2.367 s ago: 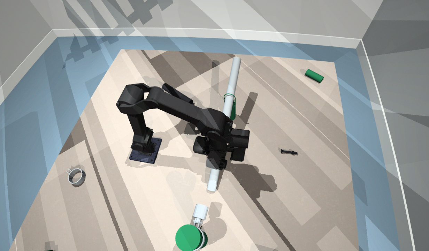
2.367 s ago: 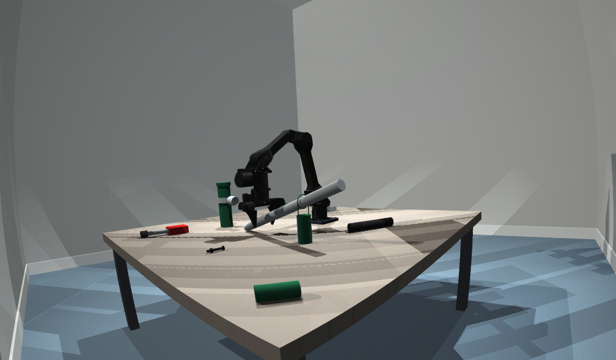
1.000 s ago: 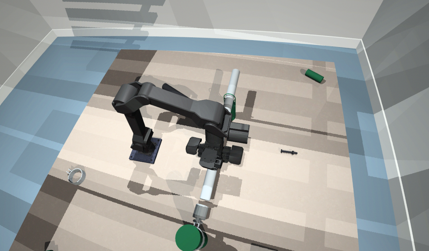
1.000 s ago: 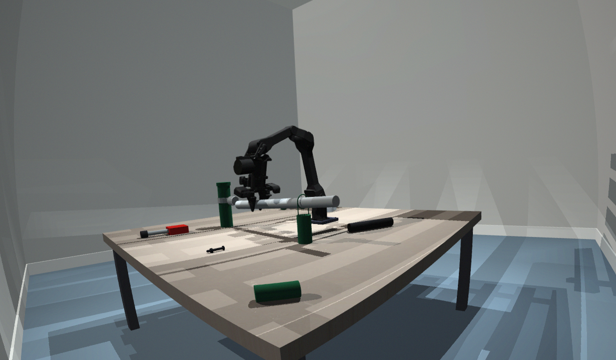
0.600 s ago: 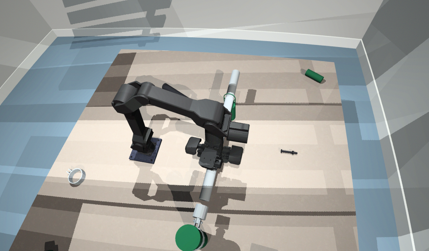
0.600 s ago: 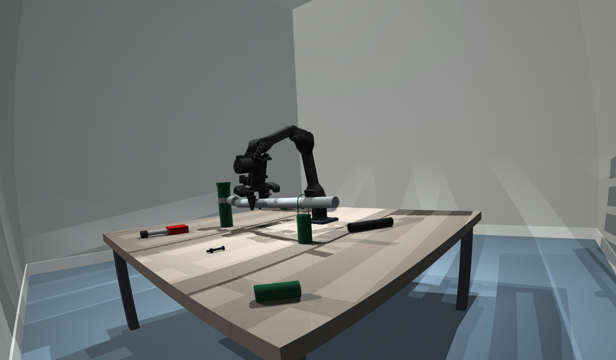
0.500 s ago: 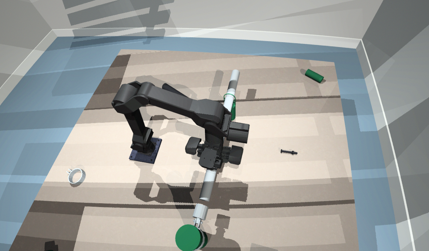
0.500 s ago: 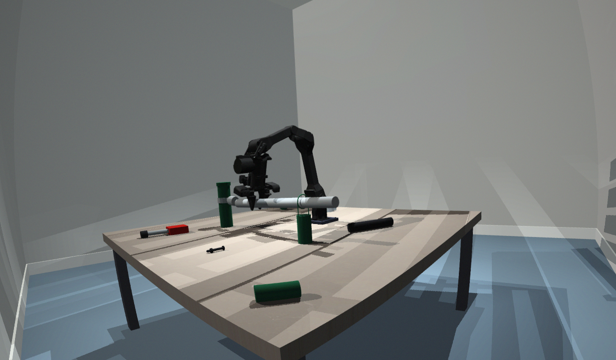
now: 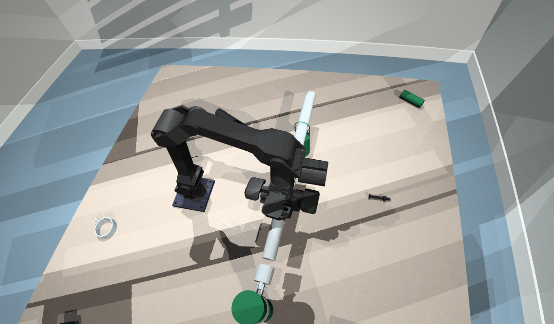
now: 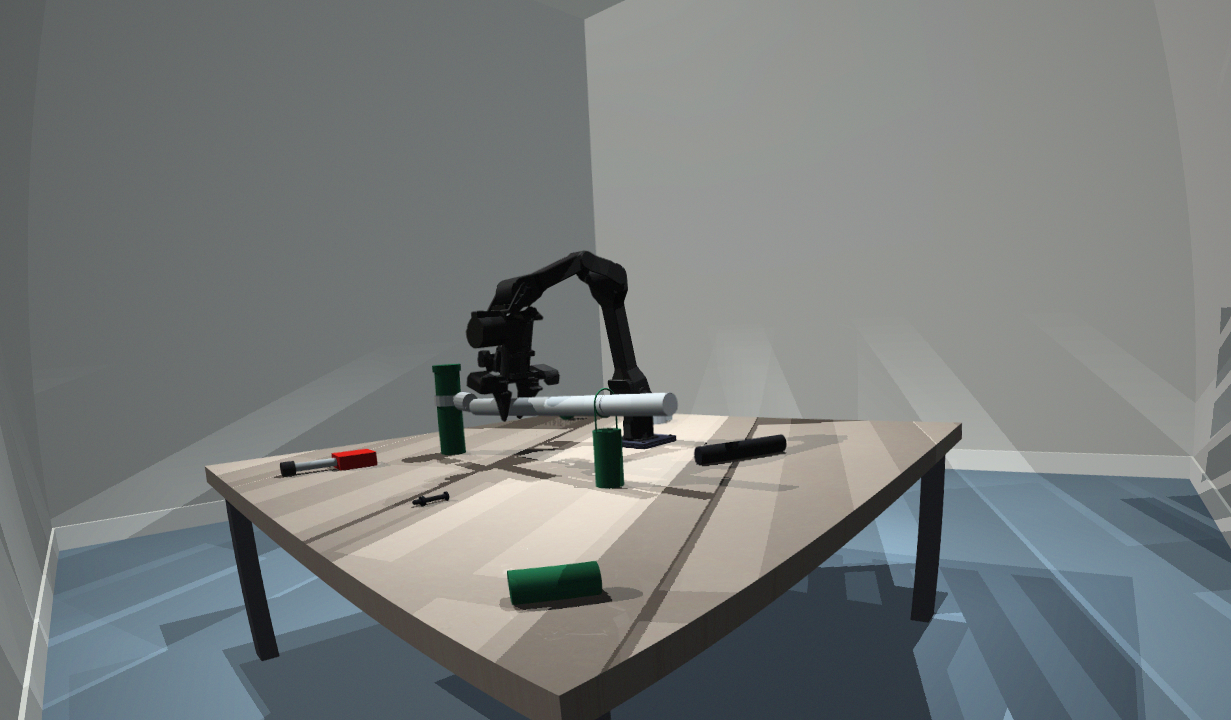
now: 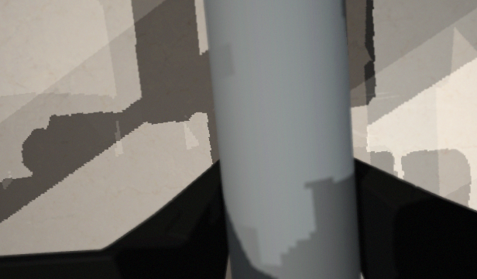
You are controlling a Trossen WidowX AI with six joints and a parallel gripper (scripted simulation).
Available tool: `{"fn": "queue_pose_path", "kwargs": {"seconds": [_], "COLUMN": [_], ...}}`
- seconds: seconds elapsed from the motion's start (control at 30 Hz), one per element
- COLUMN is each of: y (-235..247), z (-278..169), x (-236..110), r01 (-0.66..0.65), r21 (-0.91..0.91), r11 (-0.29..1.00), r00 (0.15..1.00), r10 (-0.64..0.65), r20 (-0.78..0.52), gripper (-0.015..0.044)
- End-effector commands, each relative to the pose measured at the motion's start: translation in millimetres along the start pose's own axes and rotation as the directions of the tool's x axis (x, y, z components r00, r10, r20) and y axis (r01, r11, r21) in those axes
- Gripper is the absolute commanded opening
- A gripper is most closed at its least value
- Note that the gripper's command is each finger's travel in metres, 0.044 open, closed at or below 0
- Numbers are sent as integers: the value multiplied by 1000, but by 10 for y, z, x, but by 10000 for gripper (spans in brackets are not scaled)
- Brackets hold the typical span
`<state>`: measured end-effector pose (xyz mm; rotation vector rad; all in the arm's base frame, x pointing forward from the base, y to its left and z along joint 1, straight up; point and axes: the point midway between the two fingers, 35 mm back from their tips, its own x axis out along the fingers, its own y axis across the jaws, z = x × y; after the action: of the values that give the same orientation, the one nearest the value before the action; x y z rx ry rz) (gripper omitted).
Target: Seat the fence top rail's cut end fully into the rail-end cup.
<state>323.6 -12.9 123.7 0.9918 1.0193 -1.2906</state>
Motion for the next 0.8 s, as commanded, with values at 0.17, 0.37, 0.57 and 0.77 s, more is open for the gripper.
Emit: {"fn": "queue_pose_path", "kwargs": {"seconds": [0.17, 0.37, 0.57, 0.77], "y": [19, 27, 36, 45], "z": [25, 35, 45, 57], "x": [-46, -62, -75, -88], "r01": [-4, -4, -4, -4], "r21": [-1, -1, -1, -1], "r11": [1000, 1000, 1000, 1000], "r00": [1000, 1000, 1000, 1000], "r10": [4, 4, 4, 4], "r20": [2, 2, 2, 2], "gripper": [0, 0, 0, 0]}}
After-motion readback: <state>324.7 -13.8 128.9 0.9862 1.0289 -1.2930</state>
